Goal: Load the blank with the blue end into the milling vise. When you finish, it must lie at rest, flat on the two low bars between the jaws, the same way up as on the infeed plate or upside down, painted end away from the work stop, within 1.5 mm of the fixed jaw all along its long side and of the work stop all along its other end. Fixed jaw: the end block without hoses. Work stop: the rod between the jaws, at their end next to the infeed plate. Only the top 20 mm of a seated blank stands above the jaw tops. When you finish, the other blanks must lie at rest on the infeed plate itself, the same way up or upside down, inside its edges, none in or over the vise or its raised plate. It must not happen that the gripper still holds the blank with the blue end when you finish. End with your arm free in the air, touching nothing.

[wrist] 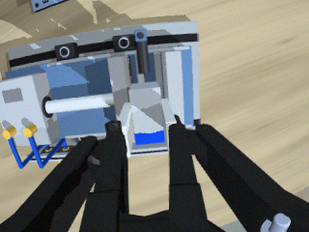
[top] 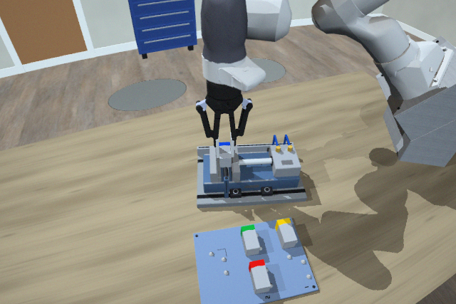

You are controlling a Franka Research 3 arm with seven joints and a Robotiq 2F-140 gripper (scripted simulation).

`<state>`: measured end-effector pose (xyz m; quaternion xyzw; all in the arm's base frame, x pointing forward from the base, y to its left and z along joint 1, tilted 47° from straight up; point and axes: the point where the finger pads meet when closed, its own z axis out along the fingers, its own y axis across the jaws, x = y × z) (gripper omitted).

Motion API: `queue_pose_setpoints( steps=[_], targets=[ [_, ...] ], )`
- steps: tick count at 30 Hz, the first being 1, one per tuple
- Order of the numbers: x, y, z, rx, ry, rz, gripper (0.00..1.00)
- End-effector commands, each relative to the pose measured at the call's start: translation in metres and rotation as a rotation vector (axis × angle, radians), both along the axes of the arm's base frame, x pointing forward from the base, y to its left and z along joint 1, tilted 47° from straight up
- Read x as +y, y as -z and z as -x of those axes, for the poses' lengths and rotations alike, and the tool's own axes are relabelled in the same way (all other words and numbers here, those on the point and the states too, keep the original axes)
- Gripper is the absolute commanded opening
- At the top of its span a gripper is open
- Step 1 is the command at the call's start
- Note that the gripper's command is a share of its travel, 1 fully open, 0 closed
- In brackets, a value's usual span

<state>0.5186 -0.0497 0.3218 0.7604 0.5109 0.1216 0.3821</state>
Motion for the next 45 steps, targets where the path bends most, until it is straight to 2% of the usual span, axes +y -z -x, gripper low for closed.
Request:
queue_pose_setpoints(
  steps=[1,45],
  targets=[
    [0.0041,-0.0007,-0.0019,-0.006,-0.002,-0.004,0.0],
    [0.0062,-0.0009,-0.003,-0.006,-0.002,-0.004,0.0]
  ],
)
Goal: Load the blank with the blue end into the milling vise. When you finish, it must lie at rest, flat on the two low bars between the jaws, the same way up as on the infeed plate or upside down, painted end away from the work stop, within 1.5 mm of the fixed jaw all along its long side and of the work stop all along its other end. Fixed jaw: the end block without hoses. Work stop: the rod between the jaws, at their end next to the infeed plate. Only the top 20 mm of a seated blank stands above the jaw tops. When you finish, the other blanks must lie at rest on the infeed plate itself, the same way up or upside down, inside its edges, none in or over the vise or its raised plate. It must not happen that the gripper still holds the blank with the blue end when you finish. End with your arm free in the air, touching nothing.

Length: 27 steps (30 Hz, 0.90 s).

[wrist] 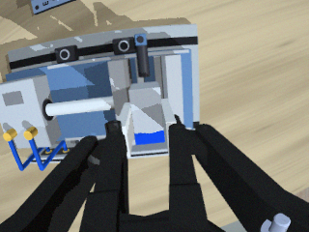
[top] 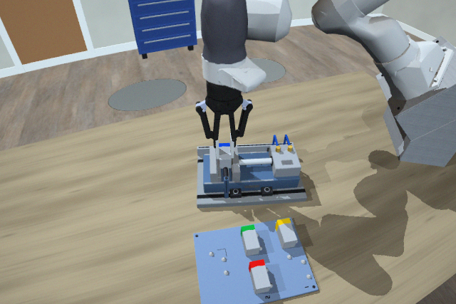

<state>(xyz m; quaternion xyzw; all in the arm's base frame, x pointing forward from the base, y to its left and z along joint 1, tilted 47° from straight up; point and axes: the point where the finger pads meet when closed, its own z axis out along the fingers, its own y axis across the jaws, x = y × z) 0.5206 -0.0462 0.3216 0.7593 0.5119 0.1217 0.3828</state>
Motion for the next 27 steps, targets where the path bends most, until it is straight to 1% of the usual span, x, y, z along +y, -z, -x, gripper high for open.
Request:
queue_pose_setpoints(
  steps=[1,20,27],
  targets=[
    [0.0028,-0.0011,-0.001,-0.005,0.0,-0.006,0.0],
    [0.0007,-0.0006,-0.0009,-0.001,0.0,-0.001,0.0],
    [0.0036,-0.0017,-0.0028,-0.005,0.0,-0.006,0.0]
  ],
)
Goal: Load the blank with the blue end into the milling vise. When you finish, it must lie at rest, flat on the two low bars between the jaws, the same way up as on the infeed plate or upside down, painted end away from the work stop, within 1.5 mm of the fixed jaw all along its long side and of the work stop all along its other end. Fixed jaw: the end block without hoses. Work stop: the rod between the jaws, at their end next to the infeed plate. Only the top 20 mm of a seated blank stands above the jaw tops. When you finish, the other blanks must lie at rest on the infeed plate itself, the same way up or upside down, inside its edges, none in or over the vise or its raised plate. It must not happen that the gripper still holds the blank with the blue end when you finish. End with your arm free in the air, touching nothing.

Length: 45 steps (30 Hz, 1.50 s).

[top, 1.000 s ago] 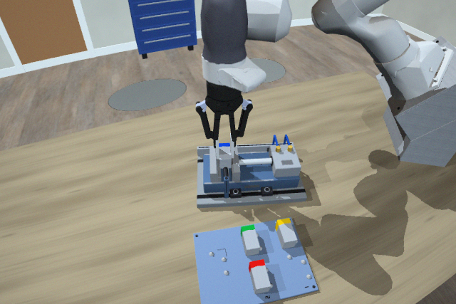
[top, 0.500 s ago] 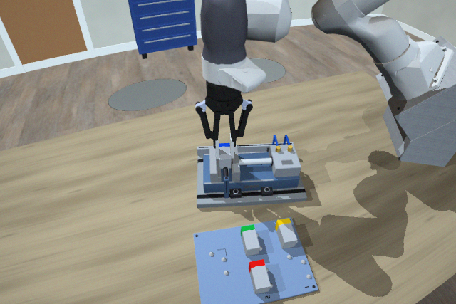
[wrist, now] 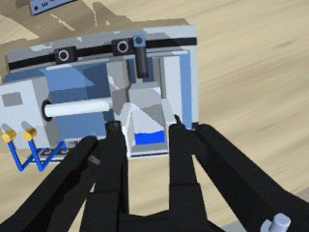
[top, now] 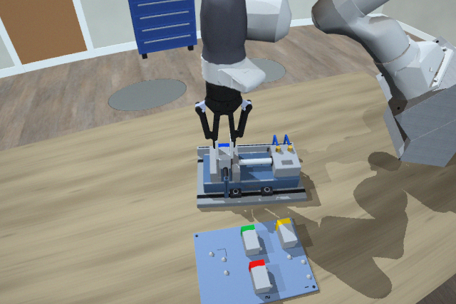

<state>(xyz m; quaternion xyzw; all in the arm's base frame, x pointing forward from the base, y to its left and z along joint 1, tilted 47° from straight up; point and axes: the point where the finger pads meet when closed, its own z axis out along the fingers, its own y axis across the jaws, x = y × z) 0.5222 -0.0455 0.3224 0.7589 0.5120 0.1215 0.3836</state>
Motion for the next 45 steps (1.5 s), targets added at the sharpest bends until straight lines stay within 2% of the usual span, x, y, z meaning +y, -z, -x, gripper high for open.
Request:
queue_pose_setpoints(
  steps=[1,45],
  targets=[
    [0.0029,-0.0009,-0.0012,-0.005,0.0,-0.008,0.0],
    [0.0043,-0.0018,-0.0029,-0.002,0.0,-0.004,0.0]
  ],
)
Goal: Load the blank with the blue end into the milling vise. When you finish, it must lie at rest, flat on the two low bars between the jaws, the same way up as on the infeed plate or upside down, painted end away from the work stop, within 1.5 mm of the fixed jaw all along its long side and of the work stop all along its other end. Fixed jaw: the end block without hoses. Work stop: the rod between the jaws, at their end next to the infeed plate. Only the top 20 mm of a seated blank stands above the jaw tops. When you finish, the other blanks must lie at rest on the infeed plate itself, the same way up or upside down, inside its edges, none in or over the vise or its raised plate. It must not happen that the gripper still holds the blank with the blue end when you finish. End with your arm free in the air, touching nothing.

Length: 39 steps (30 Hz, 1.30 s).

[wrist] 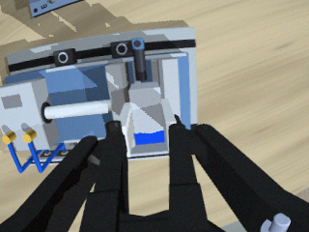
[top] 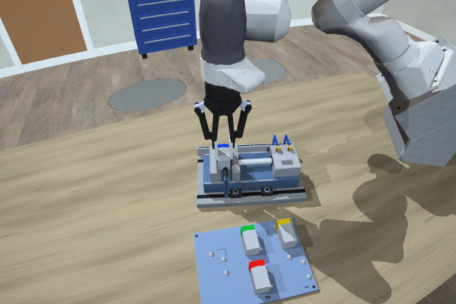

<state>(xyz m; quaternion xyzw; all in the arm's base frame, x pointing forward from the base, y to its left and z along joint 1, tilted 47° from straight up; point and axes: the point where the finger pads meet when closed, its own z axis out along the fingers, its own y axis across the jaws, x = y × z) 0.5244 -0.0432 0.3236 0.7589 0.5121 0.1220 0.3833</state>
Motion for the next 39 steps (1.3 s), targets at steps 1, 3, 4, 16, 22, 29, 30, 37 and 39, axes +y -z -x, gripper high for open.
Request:
queue_pose_setpoints(
  steps=[1,3,4,16,22,29,30,37,39],
  targets=[
    [0.003,-0.001,-0.0011,-0.003,0.001,-0.004,0.0],
    [0.0049,-0.0016,-0.0019,-0.004,0.001,-0.007,0.0],
    [0.0049,-0.0016,-0.0019,-0.004,0.001,-0.007,0.0],
    [0.0036,-0.0011,-0.0015,-0.001,-0.001,-0.002,0.0],
    [0.0075,-0.0024,-0.0025,-0.004,0.001,-0.007,0.0],
    [0.0075,-0.0024,-0.0025,-0.004,0.001,-0.007,0.0],
    [0.0075,-0.0024,-0.0025,-0.004,0.001,-0.007,0.0],
    [0.0074,-0.0025,-0.0023,-0.004,0.001,-0.007,0.0],
    [0.0074,-0.0025,-0.0023,-0.004,0.001,-0.007,0.0]
  ],
)
